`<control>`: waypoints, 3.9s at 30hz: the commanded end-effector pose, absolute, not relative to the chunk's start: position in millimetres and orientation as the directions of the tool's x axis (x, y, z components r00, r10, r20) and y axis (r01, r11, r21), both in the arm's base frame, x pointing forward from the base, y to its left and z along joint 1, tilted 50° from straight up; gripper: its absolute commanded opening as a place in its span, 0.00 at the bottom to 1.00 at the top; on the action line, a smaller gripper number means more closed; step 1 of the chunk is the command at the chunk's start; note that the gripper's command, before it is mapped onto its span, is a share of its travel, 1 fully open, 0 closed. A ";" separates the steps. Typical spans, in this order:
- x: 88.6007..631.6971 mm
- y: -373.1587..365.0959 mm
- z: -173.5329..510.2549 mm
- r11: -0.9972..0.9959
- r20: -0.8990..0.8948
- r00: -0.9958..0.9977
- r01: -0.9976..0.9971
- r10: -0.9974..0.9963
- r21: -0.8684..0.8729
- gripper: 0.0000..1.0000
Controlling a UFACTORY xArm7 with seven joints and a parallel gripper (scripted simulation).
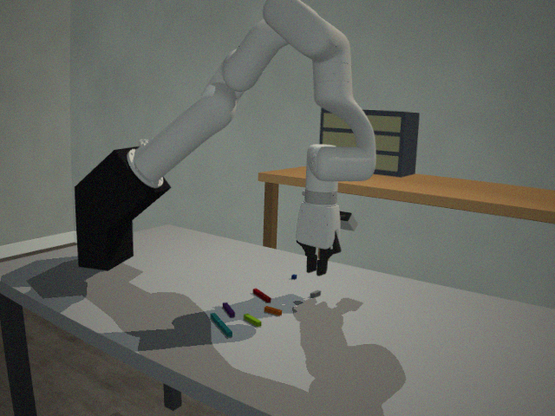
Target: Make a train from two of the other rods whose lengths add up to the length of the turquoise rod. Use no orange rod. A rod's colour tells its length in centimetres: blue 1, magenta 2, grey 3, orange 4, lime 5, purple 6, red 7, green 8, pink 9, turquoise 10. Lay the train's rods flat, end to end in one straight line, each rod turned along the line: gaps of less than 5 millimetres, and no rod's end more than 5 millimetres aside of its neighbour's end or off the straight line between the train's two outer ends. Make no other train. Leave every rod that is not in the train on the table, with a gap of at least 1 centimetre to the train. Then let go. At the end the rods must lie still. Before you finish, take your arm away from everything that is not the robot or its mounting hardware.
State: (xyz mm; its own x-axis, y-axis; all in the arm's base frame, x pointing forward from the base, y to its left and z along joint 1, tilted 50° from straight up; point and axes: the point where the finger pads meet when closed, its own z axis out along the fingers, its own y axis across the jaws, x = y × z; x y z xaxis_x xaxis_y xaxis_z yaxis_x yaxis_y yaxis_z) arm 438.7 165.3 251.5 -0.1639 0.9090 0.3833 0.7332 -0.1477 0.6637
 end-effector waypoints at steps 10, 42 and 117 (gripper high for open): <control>448.8 171.4 242.7 -0.149 0.386 -0.165 0.732 0.908 0.665 0.24; 466.8 183.2 224.7 -0.149 0.386 -0.165 0.732 0.908 0.665 0.24; 467.6 183.3 224.8 -0.149 0.386 -0.165 0.732 0.908 0.665 0.24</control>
